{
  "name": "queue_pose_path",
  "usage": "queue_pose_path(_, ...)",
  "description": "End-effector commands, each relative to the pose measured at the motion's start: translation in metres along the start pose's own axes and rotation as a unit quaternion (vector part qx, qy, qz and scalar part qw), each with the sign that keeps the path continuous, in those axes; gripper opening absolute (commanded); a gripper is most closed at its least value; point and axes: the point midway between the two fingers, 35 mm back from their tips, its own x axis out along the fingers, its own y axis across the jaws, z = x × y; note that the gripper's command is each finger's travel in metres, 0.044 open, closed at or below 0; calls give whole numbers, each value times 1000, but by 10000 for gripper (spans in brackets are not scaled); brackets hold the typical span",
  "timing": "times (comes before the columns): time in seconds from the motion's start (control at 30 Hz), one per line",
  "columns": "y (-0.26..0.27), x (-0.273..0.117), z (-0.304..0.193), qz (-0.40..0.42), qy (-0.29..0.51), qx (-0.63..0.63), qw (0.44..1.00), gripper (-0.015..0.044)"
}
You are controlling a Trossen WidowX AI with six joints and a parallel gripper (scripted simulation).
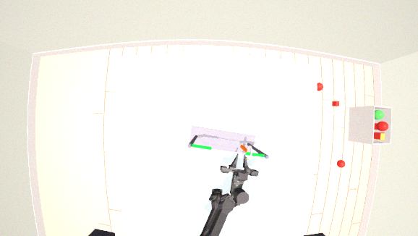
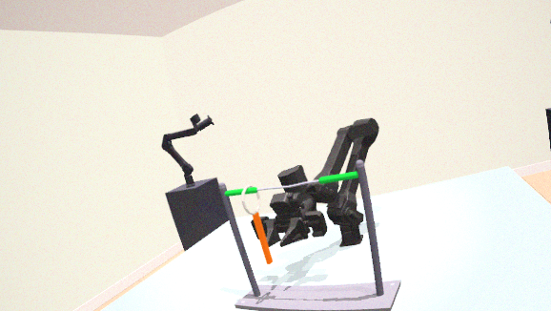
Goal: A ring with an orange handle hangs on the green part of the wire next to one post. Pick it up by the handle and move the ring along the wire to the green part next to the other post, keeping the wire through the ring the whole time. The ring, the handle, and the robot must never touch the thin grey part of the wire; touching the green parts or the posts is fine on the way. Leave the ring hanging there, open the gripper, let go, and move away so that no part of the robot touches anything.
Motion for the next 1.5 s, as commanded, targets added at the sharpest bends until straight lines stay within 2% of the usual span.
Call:
queue_pose_path(0.0, -2, 6, 2, -2, -1, 2, 1000, 160)
queue_pose_path(1.47, 2, 69, 0, -2, -4, 3, 1000, 160)
